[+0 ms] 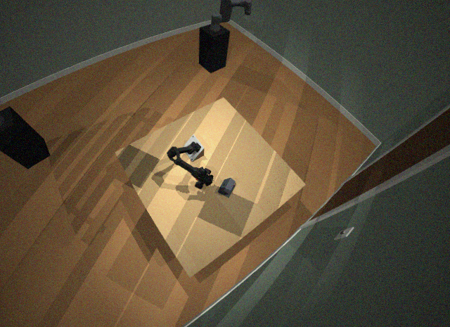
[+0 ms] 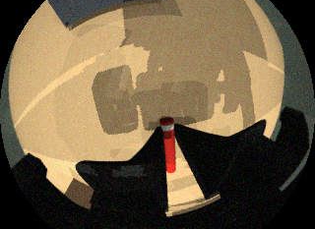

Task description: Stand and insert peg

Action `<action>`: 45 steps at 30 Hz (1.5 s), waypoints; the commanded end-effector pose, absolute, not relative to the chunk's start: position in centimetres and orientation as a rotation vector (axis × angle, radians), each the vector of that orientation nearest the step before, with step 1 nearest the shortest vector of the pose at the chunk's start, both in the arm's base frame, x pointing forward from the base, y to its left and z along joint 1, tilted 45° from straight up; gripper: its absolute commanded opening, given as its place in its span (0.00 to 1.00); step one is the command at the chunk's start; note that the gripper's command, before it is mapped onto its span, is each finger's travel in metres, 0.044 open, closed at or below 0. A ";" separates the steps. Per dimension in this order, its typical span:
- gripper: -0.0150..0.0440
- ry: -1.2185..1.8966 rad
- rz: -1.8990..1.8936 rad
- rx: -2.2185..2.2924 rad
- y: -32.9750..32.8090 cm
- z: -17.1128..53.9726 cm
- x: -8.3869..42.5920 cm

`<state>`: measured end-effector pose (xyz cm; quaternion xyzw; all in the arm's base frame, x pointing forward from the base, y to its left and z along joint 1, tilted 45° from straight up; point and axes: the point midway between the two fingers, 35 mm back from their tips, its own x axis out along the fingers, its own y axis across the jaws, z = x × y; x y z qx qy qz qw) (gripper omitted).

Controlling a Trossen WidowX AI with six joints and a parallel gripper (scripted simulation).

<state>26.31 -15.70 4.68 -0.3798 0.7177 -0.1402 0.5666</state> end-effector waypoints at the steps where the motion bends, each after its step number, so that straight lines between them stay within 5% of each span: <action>1: 0.34 1.689 -0.329 -0.897 -15.7 4.7 26.3; 45: 0.34 1.344 -0.149 -0.894 -14.5 6.8 24.9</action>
